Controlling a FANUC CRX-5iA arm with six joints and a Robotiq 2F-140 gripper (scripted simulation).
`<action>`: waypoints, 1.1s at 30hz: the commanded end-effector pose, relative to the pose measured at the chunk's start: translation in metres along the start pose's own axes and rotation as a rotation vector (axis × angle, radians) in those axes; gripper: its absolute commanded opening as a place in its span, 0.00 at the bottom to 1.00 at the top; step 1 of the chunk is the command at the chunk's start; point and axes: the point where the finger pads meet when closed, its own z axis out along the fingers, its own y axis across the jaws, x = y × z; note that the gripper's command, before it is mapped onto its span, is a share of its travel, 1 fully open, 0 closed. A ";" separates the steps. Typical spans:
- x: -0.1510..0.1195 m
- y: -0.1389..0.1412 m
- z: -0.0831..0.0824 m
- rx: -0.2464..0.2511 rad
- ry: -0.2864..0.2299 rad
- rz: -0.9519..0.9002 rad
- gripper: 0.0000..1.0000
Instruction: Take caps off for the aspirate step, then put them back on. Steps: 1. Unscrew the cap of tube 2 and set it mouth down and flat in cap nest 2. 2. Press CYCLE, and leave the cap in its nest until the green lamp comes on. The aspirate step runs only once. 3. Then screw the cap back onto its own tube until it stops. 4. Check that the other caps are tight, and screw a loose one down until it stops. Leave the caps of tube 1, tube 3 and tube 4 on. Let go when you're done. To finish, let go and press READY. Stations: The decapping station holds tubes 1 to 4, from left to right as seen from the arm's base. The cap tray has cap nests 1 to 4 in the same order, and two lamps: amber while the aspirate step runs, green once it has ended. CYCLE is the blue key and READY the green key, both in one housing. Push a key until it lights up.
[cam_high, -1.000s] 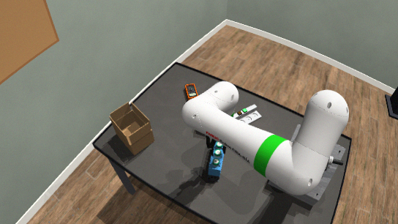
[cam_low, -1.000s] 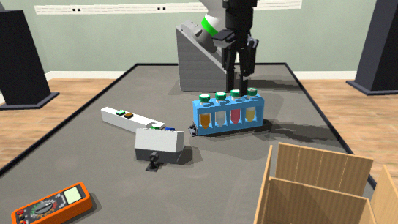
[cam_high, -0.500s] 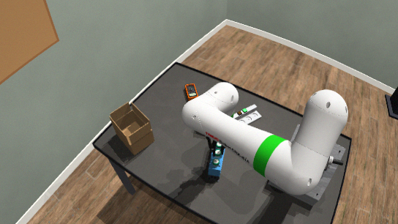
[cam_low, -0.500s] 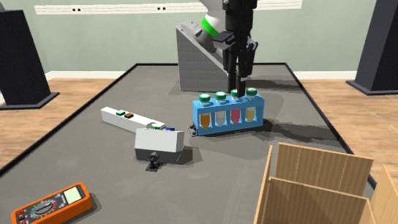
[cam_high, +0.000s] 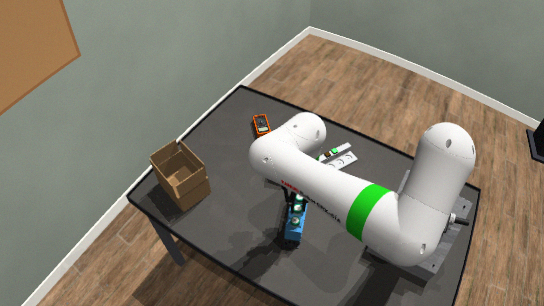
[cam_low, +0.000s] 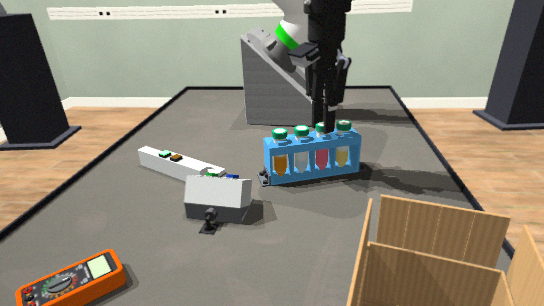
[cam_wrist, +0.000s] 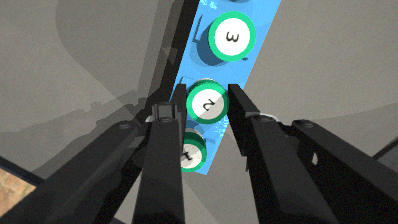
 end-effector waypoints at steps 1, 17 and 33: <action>0.000 0.000 -0.001 0.000 0.002 0.134 0.30; 0.000 0.000 -0.001 0.000 0.002 0.600 0.30; 0.000 0.000 0.000 0.000 0.002 0.719 0.41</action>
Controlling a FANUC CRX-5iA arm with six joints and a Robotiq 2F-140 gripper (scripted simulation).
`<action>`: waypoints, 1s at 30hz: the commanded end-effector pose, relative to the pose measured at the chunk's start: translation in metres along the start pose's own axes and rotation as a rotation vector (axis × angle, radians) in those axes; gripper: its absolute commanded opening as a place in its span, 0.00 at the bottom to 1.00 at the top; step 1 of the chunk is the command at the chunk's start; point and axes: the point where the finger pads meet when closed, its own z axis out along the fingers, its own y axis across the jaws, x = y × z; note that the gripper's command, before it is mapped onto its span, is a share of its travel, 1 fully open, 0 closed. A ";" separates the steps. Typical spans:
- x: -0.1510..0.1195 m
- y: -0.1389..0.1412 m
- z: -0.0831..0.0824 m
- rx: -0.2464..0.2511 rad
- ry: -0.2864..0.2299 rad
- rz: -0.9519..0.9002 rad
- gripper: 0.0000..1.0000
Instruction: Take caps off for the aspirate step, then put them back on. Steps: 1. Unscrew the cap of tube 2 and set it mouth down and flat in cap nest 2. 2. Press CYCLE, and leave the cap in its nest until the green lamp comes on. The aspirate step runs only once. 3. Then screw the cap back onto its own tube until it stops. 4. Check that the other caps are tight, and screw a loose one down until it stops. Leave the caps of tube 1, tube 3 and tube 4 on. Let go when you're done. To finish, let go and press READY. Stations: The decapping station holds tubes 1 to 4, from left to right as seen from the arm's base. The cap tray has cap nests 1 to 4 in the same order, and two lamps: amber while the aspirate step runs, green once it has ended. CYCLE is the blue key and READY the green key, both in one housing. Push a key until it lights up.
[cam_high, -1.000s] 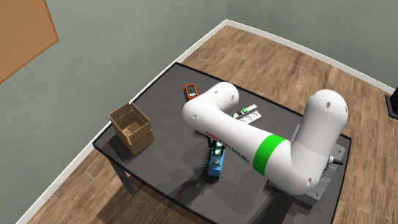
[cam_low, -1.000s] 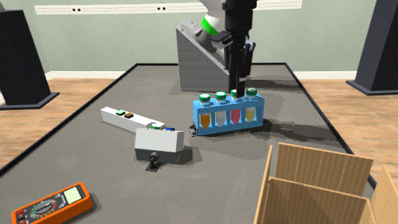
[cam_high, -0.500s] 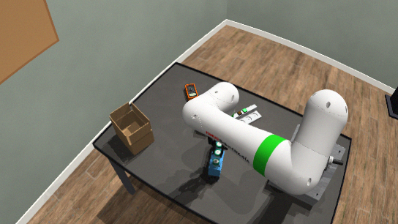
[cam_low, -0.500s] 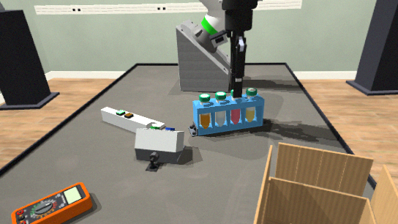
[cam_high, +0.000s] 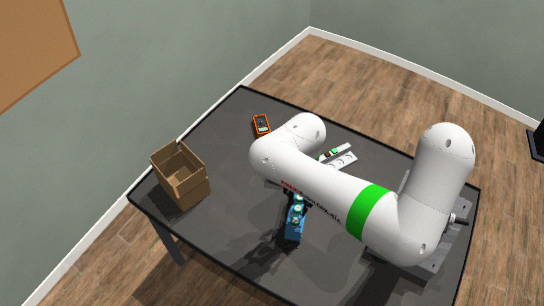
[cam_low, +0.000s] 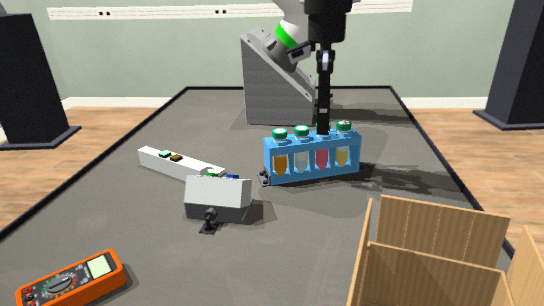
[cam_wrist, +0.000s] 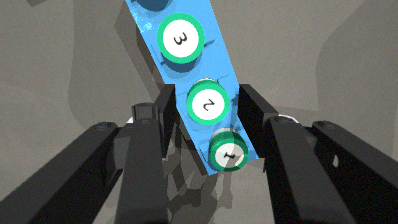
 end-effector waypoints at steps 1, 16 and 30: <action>0.000 0.000 -0.001 0.001 0.001 0.000 0.41; 0.000 0.000 -0.002 0.001 0.001 -0.360 0.41; 0.000 0.000 -0.002 0.001 0.001 -0.786 0.41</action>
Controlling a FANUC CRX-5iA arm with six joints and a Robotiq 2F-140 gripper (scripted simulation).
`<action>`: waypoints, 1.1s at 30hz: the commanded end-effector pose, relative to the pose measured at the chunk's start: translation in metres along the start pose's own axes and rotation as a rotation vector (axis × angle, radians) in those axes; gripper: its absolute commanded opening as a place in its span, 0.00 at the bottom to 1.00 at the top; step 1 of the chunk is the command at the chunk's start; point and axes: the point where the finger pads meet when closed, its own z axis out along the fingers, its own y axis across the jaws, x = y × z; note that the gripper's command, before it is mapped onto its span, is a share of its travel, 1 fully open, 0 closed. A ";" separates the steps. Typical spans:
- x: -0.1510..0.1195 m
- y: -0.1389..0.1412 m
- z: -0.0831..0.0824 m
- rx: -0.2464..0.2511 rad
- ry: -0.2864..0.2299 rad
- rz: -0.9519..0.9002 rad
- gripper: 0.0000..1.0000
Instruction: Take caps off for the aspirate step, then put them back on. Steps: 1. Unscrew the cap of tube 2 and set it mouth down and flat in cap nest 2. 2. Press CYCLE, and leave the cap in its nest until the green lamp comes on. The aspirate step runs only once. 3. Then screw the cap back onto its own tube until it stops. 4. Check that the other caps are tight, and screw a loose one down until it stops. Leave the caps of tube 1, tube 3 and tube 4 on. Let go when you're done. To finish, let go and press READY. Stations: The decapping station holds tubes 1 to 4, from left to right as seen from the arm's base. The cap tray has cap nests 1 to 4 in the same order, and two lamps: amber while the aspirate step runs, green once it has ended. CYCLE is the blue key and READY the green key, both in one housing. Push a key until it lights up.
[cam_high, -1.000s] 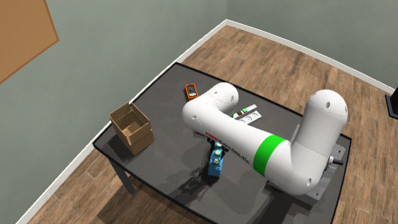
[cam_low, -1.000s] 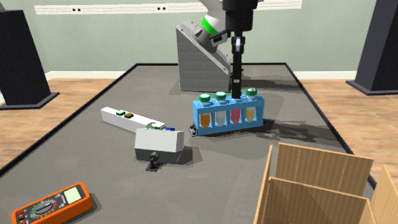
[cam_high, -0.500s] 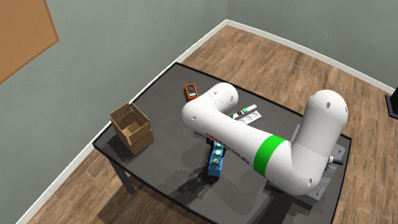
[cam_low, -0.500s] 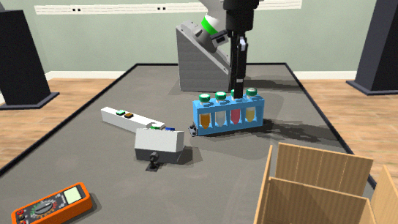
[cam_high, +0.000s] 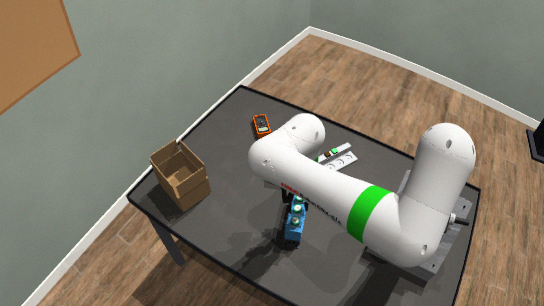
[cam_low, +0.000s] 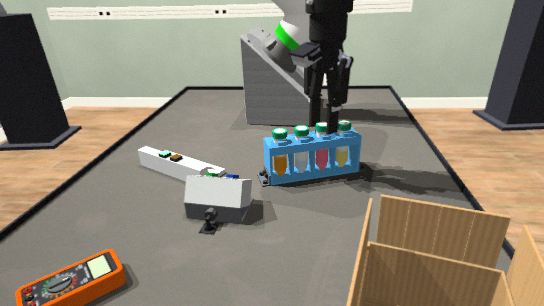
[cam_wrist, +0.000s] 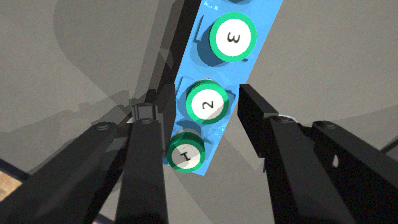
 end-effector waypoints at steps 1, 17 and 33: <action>0.001 0.000 -0.001 0.011 -0.008 -0.044 0.41; 0.000 0.000 -0.001 0.011 -0.008 -0.044 0.30; 0.001 0.000 -0.001 0.009 -0.010 0.423 0.30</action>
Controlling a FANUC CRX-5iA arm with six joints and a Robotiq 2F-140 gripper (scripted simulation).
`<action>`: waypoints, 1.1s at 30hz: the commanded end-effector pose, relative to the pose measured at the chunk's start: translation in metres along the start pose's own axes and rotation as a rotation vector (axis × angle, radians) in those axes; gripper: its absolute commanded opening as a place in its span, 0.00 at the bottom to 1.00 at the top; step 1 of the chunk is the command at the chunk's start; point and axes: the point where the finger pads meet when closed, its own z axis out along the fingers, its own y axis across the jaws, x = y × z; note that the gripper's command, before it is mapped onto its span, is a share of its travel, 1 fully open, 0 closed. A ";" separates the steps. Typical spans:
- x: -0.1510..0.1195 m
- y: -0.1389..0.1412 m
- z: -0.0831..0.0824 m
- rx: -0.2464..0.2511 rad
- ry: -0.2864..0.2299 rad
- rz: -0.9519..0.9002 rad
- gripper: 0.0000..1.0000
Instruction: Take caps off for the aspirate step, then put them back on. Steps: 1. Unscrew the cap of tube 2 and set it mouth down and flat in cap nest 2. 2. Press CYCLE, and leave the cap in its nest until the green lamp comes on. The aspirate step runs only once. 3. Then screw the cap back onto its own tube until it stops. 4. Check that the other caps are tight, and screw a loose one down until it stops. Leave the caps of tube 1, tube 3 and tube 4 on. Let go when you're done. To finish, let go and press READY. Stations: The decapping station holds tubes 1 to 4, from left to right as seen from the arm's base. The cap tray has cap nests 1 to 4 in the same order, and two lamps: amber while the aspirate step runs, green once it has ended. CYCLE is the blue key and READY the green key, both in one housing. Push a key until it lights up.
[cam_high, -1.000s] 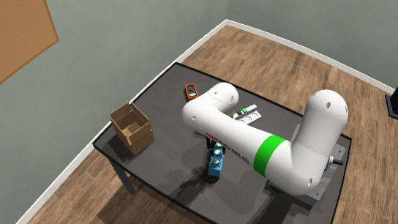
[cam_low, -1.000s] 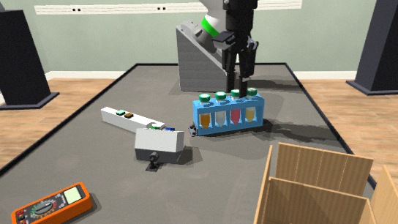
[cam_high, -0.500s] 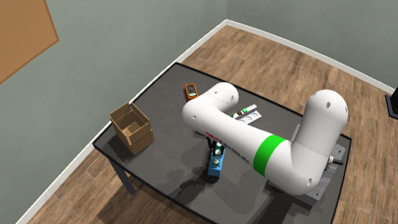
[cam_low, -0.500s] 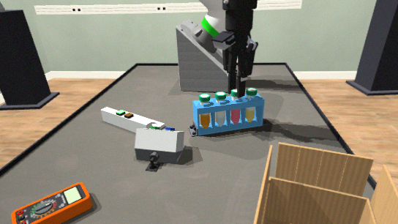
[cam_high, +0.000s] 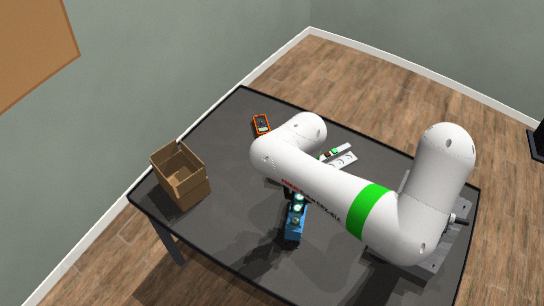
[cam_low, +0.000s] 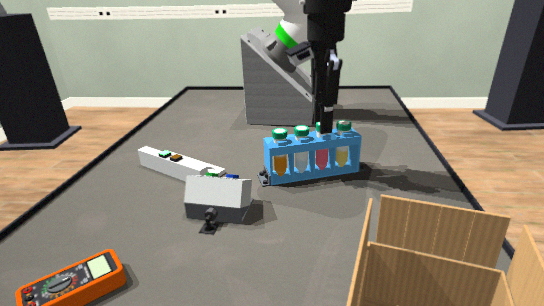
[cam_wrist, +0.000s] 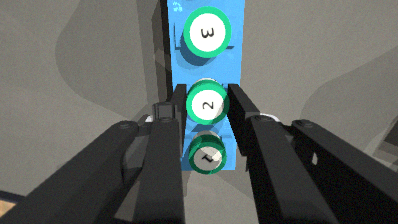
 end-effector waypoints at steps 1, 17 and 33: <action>0.000 0.000 -0.001 -0.003 0.008 0.088 0.30; 0.000 0.000 0.000 -0.002 0.009 0.373 0.41; 0.000 0.000 -0.001 -0.003 0.008 0.173 0.41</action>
